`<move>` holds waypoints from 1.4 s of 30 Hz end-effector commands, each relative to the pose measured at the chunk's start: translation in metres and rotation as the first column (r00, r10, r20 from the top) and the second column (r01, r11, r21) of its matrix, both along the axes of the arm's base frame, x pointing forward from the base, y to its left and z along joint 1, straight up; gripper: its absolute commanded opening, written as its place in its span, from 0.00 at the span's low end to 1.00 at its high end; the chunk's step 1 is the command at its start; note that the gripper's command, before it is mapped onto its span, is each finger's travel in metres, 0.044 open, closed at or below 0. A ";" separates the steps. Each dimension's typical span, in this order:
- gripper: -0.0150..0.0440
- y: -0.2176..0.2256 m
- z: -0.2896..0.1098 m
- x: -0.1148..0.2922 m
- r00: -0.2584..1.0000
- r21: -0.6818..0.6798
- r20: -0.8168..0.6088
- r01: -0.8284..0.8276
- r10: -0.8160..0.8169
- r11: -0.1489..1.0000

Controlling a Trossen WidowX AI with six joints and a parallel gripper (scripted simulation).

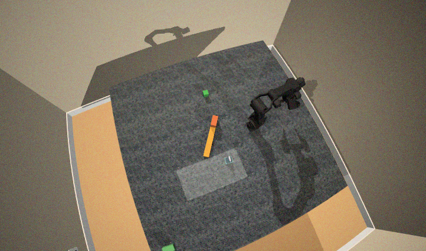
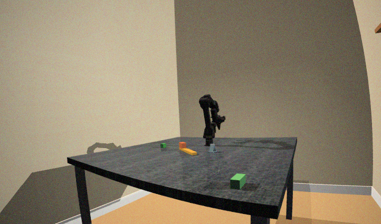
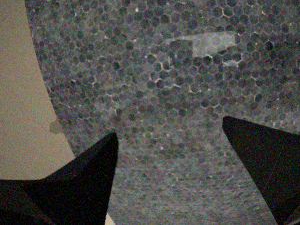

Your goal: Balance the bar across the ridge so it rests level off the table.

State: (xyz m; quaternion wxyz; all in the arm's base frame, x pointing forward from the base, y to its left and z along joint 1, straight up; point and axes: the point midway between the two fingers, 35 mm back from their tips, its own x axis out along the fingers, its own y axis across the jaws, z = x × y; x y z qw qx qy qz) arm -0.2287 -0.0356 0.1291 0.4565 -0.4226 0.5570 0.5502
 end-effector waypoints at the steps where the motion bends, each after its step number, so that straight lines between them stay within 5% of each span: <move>1: 0.89 0.000 0.000 0.000 1.000 0.000 0.000 -0.002 0.002 1.000; 4: 0.79 -0.005 0.000 0.001 0.999 0.002 0.001 -0.038 0.038 0.999; 28: 0.79 -0.084 0.007 0.025 0.812 0.053 0.010 -0.584 0.584 0.810; 42: 0.79 -0.125 0.009 0.050 0.528 0.083 0.039 -0.848 0.848 0.524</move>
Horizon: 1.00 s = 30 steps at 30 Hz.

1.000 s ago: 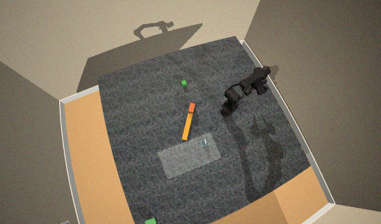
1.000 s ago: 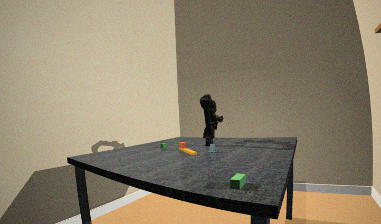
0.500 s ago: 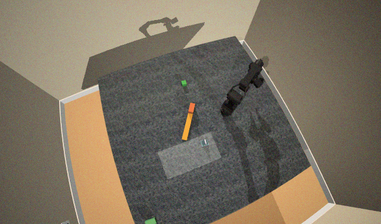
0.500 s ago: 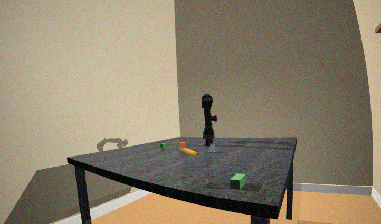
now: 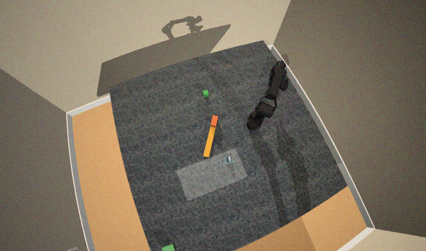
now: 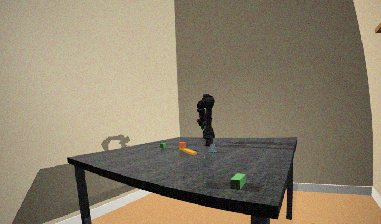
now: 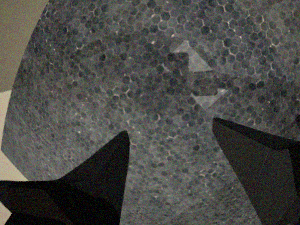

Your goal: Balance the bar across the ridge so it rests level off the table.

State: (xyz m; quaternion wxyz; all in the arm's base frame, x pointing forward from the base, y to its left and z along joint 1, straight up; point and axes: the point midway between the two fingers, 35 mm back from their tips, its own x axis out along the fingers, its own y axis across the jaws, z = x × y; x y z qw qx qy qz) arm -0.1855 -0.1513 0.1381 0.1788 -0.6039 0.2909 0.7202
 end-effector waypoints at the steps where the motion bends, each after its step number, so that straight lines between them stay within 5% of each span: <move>1: 0.79 -0.012 0.000 0.010 0.992 0.016 0.004 -0.124 0.124 0.992; 18: 0.79 -0.047 -0.004 0.052 0.860 0.081 0.016 -0.510 0.510 0.857; 30: 0.79 -0.071 -0.002 0.089 0.621 0.112 0.030 -0.781 0.783 0.615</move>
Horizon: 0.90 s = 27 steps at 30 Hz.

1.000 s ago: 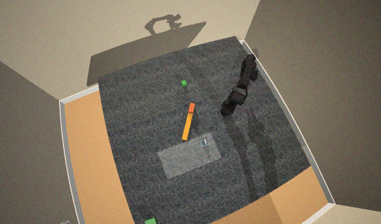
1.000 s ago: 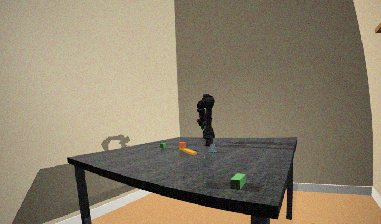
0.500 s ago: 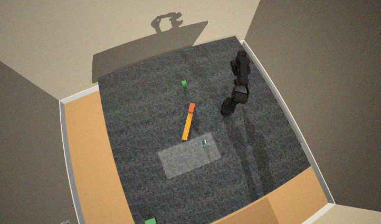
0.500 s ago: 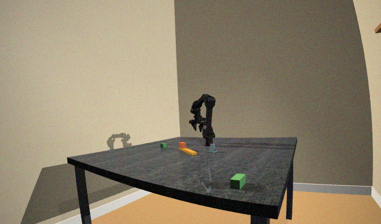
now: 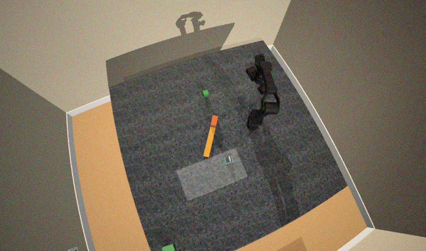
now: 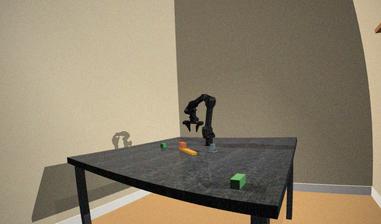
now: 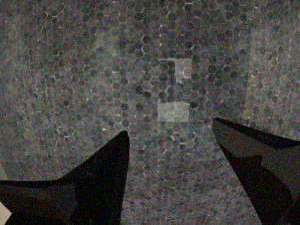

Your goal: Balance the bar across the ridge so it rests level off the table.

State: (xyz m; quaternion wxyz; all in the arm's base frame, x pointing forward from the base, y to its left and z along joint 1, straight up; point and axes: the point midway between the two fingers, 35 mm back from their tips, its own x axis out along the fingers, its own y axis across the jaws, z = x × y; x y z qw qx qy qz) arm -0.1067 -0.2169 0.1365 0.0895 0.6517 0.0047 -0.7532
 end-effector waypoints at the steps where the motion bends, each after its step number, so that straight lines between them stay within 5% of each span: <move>1: 0.79 -0.007 0.000 0.014 0.992 0.014 -0.001 -0.126 0.126 0.992; 13: 0.79 -0.023 0.004 0.056 0.881 0.044 -0.011 -0.473 0.473 0.880; 27: 0.79 -0.033 0.006 0.108 0.593 0.084 -0.009 -0.802 0.805 0.592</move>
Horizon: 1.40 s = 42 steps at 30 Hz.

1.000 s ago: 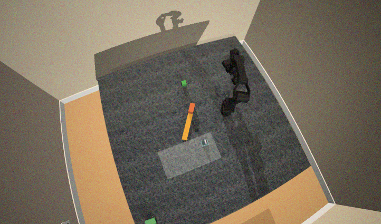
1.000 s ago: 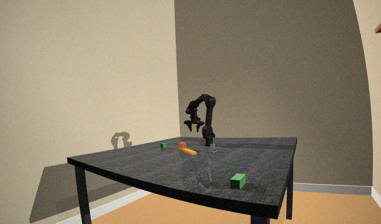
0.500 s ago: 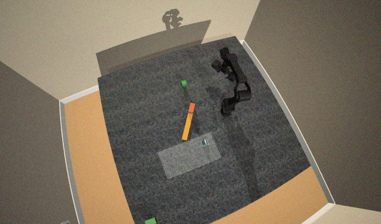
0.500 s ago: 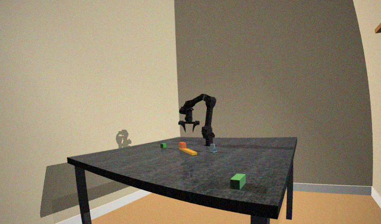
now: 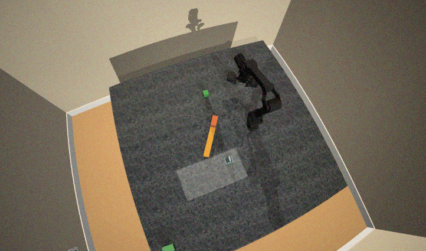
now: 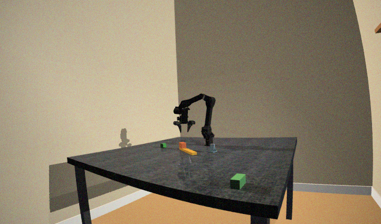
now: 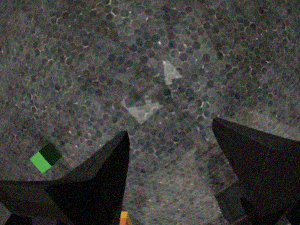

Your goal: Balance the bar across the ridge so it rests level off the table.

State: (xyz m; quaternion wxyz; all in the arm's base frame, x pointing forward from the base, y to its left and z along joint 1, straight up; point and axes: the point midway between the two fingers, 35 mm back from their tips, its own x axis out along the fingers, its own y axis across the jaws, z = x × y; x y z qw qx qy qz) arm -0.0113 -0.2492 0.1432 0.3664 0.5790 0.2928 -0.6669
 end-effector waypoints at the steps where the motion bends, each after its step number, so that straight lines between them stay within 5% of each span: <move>1: 0.79 -0.001 0.000 0.016 0.991 0.015 -0.003 -0.133 0.133 0.991; 20: 0.79 0.005 0.002 0.090 0.754 0.048 -0.023 -0.655 0.657 0.754; 42: 0.79 0.039 0.005 0.170 0.165 0.091 -0.031 -0.982 0.986 0.168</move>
